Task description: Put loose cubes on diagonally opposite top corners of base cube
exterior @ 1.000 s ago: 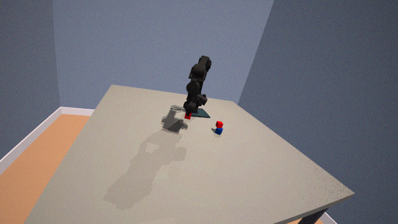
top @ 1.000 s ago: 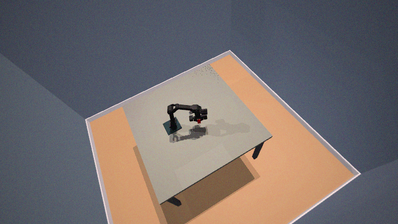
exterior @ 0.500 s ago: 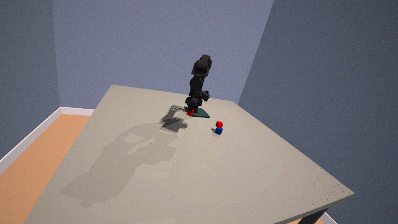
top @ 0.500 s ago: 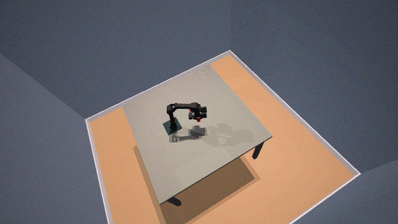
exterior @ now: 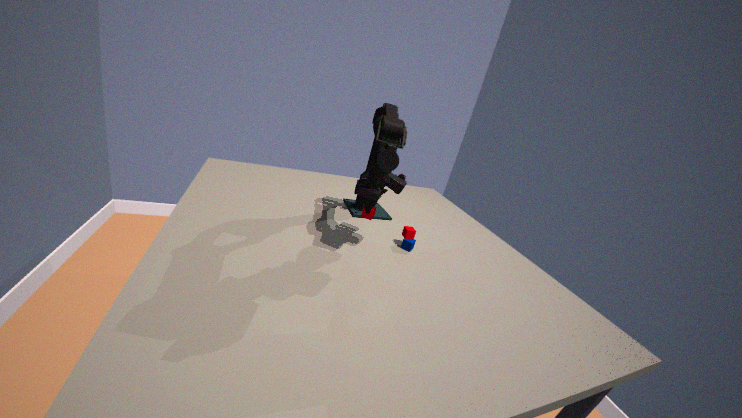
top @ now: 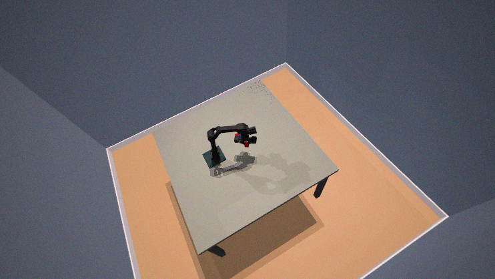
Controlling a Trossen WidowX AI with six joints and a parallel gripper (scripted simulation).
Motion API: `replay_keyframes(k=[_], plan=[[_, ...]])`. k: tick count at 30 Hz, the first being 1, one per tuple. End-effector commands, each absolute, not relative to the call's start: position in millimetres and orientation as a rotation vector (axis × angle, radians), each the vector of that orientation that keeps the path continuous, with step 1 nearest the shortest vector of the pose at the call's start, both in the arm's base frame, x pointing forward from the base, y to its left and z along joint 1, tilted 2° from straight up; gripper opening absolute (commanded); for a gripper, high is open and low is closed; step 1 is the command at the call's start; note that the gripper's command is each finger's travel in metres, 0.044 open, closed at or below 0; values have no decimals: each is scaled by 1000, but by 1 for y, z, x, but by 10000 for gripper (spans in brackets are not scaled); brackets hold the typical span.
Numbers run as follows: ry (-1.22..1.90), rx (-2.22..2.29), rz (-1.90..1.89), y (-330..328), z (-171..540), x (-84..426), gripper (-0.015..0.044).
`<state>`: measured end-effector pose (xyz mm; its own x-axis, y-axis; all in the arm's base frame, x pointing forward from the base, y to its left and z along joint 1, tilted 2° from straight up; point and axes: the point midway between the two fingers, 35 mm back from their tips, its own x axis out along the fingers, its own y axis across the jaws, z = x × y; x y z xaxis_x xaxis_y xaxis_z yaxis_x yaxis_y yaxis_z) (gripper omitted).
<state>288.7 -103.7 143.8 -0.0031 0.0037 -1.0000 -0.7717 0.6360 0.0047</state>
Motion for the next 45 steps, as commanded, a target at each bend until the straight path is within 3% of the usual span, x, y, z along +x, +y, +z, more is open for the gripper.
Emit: replay_keyframes(k=[1,45], plan=[[1468,-631,639,-90,143,296,105],[1569,-71,105,34,140,321,105]])
